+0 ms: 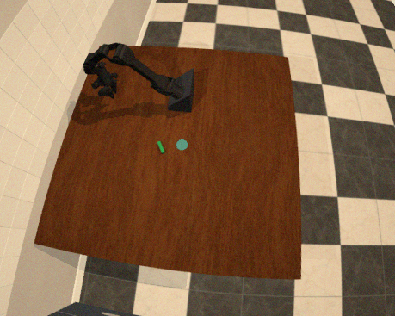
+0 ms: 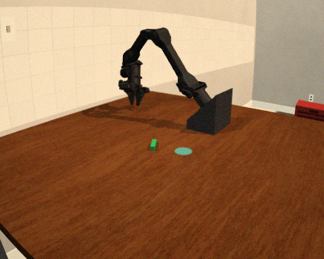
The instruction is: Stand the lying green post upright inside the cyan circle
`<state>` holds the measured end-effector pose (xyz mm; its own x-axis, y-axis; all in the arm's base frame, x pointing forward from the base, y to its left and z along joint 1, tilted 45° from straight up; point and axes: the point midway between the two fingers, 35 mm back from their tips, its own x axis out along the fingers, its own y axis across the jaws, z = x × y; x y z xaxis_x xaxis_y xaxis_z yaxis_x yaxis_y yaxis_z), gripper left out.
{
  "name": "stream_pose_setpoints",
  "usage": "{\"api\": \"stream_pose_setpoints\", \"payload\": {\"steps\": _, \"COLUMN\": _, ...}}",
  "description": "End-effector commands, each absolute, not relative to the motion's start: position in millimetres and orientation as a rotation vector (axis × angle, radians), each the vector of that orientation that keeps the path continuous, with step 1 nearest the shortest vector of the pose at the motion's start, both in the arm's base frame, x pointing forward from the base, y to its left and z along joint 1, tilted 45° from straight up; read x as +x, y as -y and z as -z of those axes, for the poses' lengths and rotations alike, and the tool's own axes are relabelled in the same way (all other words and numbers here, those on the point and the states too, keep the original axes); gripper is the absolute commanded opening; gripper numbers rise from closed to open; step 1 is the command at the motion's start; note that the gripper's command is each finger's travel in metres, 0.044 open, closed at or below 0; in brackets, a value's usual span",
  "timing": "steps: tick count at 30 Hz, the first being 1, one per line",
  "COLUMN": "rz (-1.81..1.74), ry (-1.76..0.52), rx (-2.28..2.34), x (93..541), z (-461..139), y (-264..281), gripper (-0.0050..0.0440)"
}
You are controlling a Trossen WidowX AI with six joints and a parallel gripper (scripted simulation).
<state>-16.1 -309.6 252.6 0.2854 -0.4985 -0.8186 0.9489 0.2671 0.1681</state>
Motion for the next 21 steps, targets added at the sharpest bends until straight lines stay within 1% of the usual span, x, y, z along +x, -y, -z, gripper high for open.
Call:
{"api": "stream_pose_setpoints", "payload": {"steps": 1, "rz": 1.081, "ry": -0.753, "rx": 0.674, "x": 10, "z": -259, "y": 309, "gripper": 0.0233}}
{"api": "stream_pose_setpoints", "payload": {"steps": 6, "rz": 1.021, "ry": -0.808, "rx": 0.577, "x": 41, "z": -258, "y": 308, "gripper": 0.0233}}
{"api": "stream_pose_setpoints", "payload": {"steps": 12, "rz": 0.902, "ry": -0.892, "rx": 0.383, "x": 95, "z": -255, "y": 300, "gripper": 0.0233}}
{"api": "stream_pose_setpoints", "payload": {"steps": 14, "rz": 0.902, "ry": -0.892, "rx": 0.383, "x": 95, "z": -255, "y": 300, "gripper": 0.0233}}
{"api": "stream_pose_setpoints", "payload": {"steps": 17, "rz": 0.844, "ry": -0.920, "rx": 0.287, "x": 122, "z": -255, "y": 291, "gripper": 0.0233}}
{"api": "stream_pose_setpoints", "payload": {"steps": 21, "rz": 0.789, "ry": -0.998, "rx": 0.292, "x": 156, "z": -230, "y": 284, "gripper": 0.0233}}
